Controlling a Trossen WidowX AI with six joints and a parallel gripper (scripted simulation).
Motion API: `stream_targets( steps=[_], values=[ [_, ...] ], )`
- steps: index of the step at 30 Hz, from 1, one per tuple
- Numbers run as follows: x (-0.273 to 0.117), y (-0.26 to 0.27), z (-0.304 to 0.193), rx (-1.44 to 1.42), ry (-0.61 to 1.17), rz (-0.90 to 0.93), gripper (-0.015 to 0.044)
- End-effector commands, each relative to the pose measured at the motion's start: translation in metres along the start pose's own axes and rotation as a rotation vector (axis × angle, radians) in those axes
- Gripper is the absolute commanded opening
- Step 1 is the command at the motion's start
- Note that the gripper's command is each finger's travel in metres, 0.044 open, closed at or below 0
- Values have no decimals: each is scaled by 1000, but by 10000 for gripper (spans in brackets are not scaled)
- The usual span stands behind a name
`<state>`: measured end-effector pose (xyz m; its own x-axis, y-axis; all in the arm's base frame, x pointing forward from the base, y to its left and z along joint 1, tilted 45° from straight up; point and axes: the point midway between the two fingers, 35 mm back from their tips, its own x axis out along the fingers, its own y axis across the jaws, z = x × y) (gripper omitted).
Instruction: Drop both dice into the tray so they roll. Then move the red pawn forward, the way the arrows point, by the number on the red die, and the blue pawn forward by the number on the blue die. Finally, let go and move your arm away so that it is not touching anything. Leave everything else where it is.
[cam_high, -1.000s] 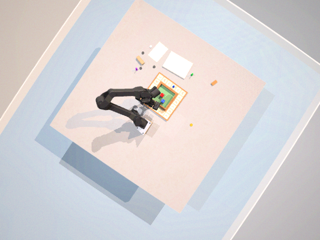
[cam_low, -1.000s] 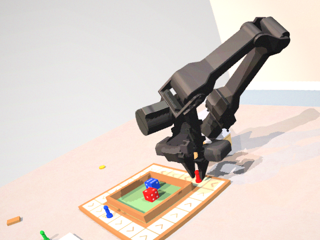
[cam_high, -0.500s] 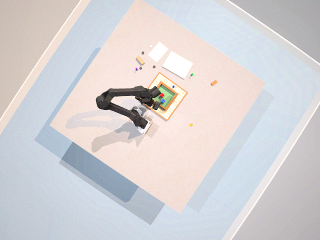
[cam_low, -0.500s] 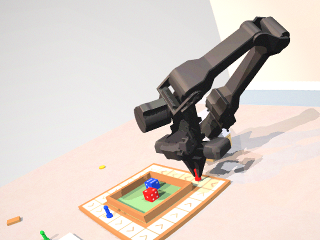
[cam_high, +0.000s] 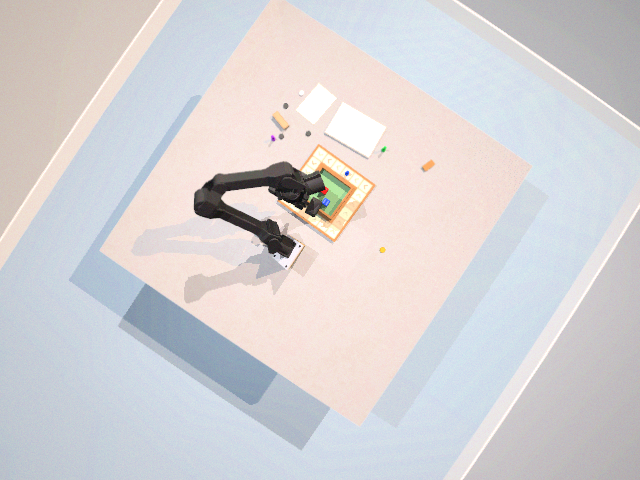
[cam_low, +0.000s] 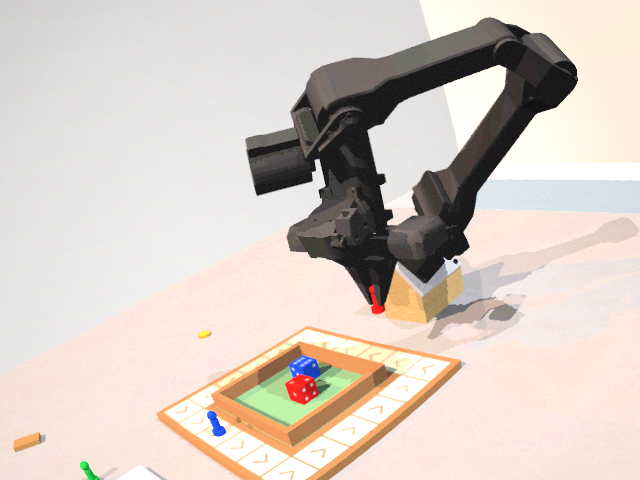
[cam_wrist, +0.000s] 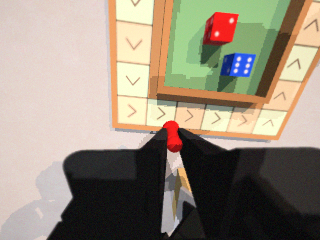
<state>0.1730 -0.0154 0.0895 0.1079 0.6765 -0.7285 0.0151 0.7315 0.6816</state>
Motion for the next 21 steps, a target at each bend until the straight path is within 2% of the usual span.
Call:
stream_targets(
  steps=[1,6,9,21],
  values=[
    [-17,0,-2,3,8,7,0],
    [-43,3,-6,0,9,19,0],
    [-46,2,-7,0,9,21,0],
    [2,-59,-11,-2,7,18,0]
  ],
)
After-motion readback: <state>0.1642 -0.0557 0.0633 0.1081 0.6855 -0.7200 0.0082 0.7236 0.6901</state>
